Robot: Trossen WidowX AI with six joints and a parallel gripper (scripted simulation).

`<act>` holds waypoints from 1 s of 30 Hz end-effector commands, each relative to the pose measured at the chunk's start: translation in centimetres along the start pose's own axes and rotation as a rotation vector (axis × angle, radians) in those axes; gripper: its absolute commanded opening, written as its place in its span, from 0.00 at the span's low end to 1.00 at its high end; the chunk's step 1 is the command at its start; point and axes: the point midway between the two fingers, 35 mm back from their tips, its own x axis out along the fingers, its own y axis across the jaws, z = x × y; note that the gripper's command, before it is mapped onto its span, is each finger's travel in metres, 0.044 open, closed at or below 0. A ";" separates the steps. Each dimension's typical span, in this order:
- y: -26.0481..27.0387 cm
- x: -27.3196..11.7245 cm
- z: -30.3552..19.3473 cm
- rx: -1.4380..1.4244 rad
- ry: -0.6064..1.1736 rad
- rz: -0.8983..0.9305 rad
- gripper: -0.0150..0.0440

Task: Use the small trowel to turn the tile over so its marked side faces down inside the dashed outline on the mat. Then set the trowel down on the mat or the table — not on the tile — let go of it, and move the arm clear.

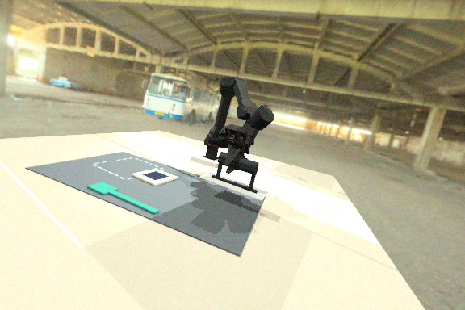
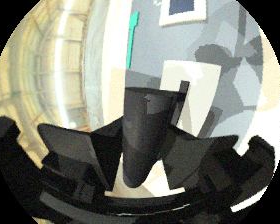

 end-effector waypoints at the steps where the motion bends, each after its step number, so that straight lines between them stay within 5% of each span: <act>1: 0.7 -0.3 -0.1 0.008 0.004 0.011 0.25; 30: 2.8 4.0 9.4 0.095 0.038 0.013 0.25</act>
